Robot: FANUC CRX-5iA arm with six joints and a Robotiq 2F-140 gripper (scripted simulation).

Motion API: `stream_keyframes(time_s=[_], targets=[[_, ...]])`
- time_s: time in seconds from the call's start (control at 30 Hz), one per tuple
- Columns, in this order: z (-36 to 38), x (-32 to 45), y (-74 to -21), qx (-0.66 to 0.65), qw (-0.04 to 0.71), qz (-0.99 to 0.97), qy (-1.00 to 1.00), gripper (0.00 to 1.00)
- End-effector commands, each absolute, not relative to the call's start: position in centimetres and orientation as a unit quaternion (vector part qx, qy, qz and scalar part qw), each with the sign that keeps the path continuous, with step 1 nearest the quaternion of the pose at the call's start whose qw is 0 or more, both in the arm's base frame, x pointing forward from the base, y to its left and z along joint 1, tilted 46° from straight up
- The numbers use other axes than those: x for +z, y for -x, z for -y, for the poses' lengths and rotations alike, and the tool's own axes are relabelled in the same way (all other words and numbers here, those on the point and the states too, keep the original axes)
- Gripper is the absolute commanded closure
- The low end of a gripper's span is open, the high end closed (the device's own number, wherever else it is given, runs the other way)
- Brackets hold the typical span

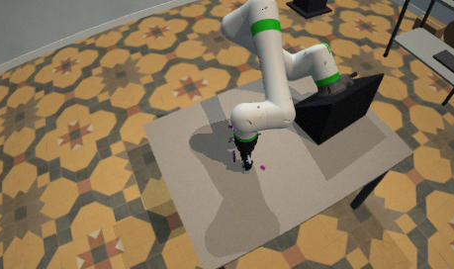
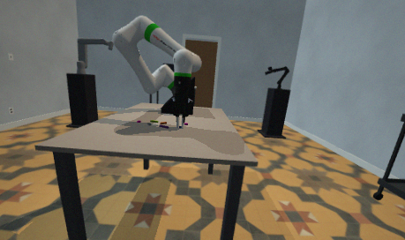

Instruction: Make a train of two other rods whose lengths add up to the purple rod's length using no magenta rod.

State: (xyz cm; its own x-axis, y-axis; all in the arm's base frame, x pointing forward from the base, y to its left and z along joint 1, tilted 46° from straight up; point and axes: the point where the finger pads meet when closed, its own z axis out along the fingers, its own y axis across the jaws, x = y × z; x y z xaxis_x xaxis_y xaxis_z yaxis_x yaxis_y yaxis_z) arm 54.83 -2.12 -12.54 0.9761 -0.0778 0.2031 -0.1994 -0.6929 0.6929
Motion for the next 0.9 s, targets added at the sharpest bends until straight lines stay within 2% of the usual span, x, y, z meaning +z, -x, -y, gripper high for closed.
stream_keyframes(time_s=[0.0, 0.33, 0.37, 0.87], targets=[[2.09, -12.54, -54.84, 0.079, 0.384, 0.076, -0.917, 0.85], [2.09, -12.54, -54.84, 0.079, 0.384, 0.076, -0.917, 0.85], [2.09, -12.54, -54.84, 0.079, 0.384, 0.076, -0.917, 0.97], [2.09, -12.54, -54.84, 0.079, 0.384, 0.076, -0.917, 0.97]])
